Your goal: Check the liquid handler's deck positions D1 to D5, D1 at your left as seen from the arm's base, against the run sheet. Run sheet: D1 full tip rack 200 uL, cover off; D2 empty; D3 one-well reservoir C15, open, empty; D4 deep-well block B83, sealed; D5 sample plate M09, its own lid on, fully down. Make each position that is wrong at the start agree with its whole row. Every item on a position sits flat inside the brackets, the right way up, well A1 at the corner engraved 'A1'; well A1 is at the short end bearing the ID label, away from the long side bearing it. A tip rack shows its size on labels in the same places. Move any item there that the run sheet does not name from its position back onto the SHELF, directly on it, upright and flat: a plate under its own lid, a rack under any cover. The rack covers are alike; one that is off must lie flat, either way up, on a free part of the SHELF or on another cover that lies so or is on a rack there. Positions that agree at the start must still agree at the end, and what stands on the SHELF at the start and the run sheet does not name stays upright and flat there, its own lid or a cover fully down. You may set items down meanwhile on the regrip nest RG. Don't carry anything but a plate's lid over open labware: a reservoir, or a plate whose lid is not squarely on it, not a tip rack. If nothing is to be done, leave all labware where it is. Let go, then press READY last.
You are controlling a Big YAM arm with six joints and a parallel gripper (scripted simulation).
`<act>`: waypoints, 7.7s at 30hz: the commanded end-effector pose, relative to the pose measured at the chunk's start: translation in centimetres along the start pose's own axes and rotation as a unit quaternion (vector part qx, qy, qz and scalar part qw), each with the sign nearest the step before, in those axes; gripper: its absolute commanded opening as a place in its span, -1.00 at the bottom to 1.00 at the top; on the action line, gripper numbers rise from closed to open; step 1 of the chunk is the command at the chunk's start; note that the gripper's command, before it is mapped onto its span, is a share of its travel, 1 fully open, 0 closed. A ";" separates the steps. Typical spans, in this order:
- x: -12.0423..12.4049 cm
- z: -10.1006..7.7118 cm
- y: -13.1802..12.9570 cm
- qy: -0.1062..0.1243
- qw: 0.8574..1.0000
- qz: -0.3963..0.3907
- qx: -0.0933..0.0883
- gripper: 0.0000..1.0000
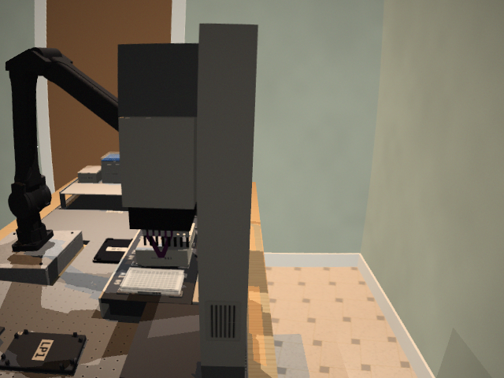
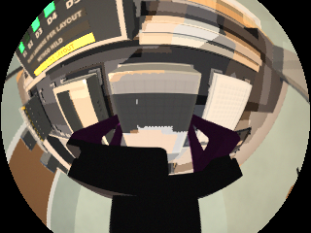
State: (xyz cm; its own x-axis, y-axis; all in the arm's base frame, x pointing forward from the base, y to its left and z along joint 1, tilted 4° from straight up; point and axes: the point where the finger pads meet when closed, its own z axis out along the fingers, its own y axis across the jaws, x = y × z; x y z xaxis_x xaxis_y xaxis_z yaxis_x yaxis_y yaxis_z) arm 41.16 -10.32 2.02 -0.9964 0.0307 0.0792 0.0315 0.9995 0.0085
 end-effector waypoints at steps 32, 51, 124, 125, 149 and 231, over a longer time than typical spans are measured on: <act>-2.3 -6.5 -0.8 -0.039 0.999 0.004 0.007 -1.00; -2.1 -9.7 -0.7 -0.042 0.999 0.004 0.008 -1.00; -1.5 -19.7 -0.2 -0.035 0.999 0.004 0.006 -1.00; -1.5 -20.0 -0.2 -0.037 0.999 0.004 0.007 -1.00; -1.1 -23.7 -0.1 -0.040 0.999 0.004 0.007 -1.00; -1.2 -23.5 -0.1 -0.038 0.999 0.004 0.007 -1.00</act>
State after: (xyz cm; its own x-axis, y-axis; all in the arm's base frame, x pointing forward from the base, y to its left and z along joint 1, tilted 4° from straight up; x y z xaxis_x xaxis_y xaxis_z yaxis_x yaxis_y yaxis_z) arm 42.50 -10.66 21.69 -0.9959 0.0308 0.0853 0.0318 0.9994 0.0097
